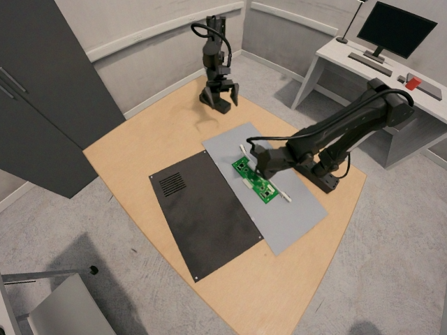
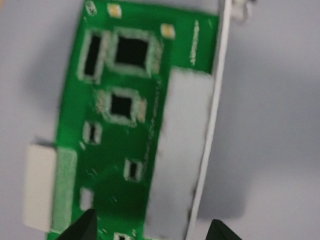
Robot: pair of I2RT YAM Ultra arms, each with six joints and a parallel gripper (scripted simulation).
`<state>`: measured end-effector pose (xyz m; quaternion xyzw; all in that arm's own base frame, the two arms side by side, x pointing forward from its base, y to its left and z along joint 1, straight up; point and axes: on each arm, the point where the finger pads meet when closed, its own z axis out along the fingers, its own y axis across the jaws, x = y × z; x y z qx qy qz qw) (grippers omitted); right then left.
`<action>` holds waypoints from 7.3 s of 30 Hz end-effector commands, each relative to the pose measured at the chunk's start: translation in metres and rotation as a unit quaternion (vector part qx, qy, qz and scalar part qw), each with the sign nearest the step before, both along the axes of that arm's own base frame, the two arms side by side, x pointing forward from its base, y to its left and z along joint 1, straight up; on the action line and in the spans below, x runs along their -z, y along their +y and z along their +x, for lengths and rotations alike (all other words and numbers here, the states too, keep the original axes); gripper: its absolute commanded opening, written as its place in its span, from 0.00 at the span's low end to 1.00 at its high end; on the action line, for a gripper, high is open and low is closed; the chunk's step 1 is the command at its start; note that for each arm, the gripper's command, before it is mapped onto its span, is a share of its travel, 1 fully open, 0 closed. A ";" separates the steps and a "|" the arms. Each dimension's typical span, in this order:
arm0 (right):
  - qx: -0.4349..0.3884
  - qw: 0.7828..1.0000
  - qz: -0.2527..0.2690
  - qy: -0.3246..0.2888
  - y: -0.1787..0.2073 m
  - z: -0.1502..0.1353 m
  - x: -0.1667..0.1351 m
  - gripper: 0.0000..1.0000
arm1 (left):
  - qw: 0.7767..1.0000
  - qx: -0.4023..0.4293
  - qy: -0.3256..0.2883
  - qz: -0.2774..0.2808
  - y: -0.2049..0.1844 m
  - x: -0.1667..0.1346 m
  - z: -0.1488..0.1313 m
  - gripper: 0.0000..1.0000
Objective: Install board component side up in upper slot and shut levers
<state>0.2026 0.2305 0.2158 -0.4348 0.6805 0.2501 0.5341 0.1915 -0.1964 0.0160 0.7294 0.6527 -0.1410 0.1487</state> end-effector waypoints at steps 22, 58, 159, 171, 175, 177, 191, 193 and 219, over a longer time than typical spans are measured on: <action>-0.066 0.995 0.080 0.013 0.015 -0.090 0.044 1.00 | 0.999 0.028 0.031 -0.013 0.013 0.020 -0.008 0.47; -0.063 0.995 0.079 0.013 0.015 -0.088 0.043 1.00 | 0.999 0.028 0.026 -0.011 0.006 0.035 -0.009 0.30; -0.063 0.995 0.079 0.013 0.015 -0.088 0.043 1.00 | 0.996 0.077 -0.018 -0.040 -0.016 -0.006 0.074 0.19; -0.063 0.995 0.079 0.013 0.015 -0.088 0.043 1.00 | 0.996 0.074 -0.023 -0.043 -0.015 -0.008 0.075 0.19; -0.063 0.995 0.079 0.013 0.015 -0.088 0.043 1.00 | 0.996 0.075 -0.014 -0.035 -0.014 -0.004 0.071 0.19; -0.063 0.995 0.079 0.013 0.015 -0.088 0.043 1.00 | 0.996 0.076 -0.015 -0.033 -0.011 -0.004 0.070 0.19; -0.063 0.995 0.079 0.013 0.015 -0.088 0.043 1.00 | 0.997 0.074 -0.004 -0.029 -0.008 -0.005 0.065 0.19; -0.063 0.995 0.079 0.013 0.015 -0.088 0.043 1.00 | 0.997 0.074 -0.004 -0.029 -0.008 -0.007 0.065 0.19; -0.063 0.995 0.079 0.013 0.015 -0.088 0.043 1.00 | 0.996 0.076 -0.014 -0.038 -0.009 -0.055 0.055 0.19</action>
